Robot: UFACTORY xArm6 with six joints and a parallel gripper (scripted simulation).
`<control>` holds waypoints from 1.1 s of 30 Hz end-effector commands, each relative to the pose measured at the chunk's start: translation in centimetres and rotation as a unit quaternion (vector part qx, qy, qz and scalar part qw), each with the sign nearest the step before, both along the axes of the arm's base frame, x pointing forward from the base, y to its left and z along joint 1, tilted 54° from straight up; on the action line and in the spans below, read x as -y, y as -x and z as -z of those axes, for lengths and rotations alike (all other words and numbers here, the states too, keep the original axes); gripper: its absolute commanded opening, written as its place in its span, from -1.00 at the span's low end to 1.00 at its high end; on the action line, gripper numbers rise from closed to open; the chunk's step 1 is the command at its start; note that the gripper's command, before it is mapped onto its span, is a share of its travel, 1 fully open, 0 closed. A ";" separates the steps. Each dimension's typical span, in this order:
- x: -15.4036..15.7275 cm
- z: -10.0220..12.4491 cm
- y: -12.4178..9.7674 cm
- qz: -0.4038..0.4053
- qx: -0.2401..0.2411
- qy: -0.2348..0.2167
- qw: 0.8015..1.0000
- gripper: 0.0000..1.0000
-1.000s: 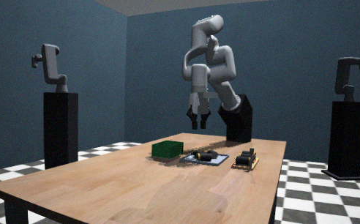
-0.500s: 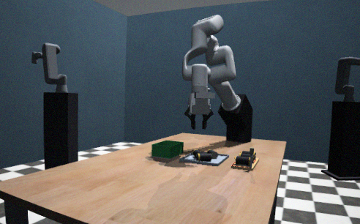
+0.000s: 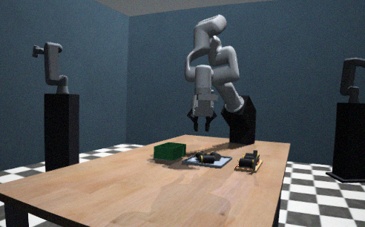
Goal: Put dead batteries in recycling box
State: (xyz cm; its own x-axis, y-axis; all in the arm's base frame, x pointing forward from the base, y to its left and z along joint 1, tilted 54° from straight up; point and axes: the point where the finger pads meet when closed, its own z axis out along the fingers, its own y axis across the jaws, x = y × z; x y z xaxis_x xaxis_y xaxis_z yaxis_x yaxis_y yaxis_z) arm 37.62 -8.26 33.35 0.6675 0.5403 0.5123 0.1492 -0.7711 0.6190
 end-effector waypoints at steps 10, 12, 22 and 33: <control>2.1 3.6 -4.6 0.000 0.001 0.000 1.000 0.01; 2.3 4.0 -5.1 0.000 0.001 0.000 1.000 0.01; 2.6 4.4 -5.6 0.000 0.001 0.000 1.000 0.01; 2.6 4.4 -5.6 0.000 0.001 0.000 1.000 0.01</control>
State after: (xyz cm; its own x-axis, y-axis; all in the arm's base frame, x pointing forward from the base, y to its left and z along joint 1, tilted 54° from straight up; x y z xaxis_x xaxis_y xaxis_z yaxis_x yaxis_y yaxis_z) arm 43.15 -10.83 28.84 0.6684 0.5396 0.5119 0.1508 -0.7722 0.6172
